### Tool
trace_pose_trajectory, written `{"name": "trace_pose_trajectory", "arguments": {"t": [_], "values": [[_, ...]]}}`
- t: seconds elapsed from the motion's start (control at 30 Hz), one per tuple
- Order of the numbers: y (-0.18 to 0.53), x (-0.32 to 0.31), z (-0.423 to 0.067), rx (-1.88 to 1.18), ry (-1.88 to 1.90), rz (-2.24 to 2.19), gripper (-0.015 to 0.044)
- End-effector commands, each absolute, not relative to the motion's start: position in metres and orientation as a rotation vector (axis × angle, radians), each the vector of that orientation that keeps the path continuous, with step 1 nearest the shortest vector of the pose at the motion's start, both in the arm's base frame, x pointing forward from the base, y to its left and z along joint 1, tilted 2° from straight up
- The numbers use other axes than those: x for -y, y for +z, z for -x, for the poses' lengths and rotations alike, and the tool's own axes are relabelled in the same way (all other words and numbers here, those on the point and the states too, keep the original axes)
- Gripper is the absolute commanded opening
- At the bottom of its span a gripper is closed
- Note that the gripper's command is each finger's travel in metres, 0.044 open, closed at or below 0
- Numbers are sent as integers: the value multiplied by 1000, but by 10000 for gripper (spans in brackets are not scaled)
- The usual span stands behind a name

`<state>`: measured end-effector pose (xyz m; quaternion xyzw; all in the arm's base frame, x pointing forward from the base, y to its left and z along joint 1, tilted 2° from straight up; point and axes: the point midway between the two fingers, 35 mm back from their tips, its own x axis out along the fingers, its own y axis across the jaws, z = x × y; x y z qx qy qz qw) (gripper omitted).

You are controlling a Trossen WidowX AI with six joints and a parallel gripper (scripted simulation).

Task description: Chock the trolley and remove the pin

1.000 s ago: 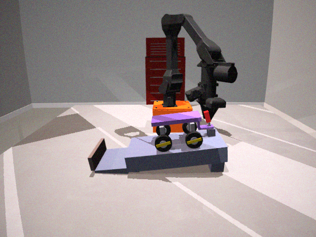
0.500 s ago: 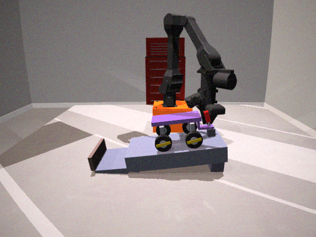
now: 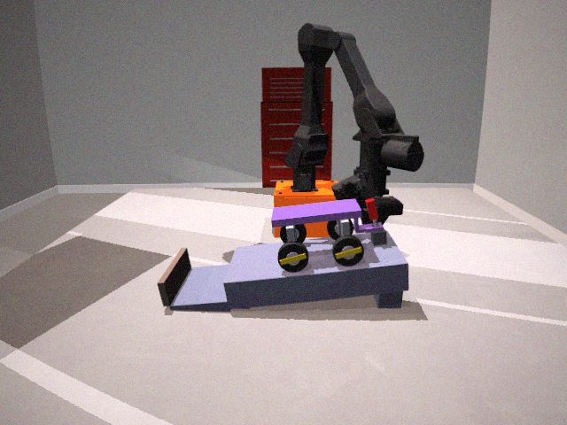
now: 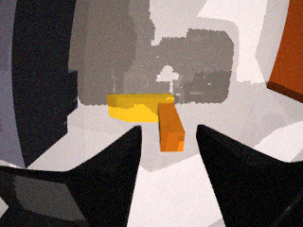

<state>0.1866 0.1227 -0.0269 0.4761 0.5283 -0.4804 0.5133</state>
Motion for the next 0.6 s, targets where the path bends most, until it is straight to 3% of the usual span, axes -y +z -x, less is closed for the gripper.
{"name": "trace_pose_trajectory", "arguments": {"t": [0.0,0.47,0.57], "values": [[-32,-122,-187,-1264,-1160,-1147,190],[-51,-122,-186,-1264,-1161,-1147,190],[-49,-123,-186,-1271,-1156,-1144,111]]}}
